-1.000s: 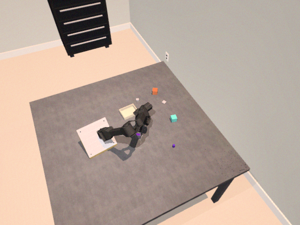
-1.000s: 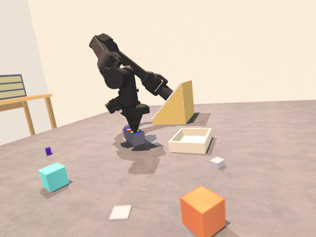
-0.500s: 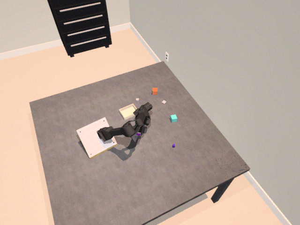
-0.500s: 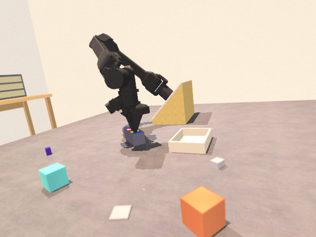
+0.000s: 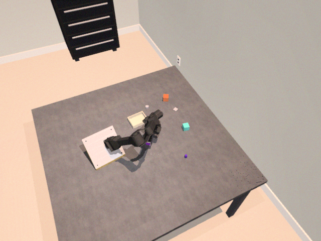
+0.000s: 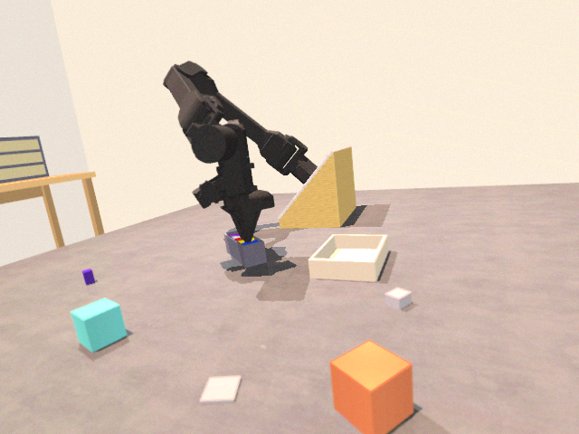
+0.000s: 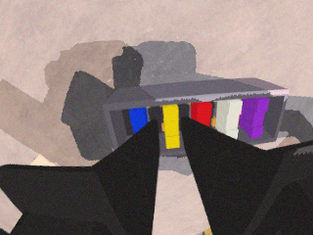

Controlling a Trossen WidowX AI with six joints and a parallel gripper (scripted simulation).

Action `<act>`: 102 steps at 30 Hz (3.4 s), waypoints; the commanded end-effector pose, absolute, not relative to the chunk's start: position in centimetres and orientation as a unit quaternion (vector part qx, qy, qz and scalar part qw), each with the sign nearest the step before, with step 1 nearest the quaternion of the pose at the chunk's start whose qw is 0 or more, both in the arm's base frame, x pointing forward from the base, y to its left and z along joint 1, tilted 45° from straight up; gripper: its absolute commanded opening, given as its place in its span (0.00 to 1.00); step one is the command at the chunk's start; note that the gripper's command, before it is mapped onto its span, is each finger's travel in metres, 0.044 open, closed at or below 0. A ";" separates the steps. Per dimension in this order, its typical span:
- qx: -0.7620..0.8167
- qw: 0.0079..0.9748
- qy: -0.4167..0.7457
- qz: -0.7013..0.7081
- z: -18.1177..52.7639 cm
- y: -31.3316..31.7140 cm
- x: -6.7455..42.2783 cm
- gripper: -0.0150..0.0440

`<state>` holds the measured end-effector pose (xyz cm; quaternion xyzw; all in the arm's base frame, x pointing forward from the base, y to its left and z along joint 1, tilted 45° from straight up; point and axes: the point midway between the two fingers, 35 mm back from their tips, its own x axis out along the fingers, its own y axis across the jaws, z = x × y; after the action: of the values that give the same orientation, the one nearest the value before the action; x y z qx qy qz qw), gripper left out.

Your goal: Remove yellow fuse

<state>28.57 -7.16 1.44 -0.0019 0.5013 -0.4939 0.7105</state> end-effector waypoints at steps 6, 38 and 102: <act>-0.006 0.710 0.502 -0.494 1.4 -7.2 28.4 0.38; -0.006 0.710 0.502 -0.494 1.4 -7.2 28.4 0.38; -0.002 0.710 0.502 -0.494 1.9 -6.6 28.6 0.25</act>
<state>28.44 -6.82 1.76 -0.0057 0.5029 -0.4937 0.7094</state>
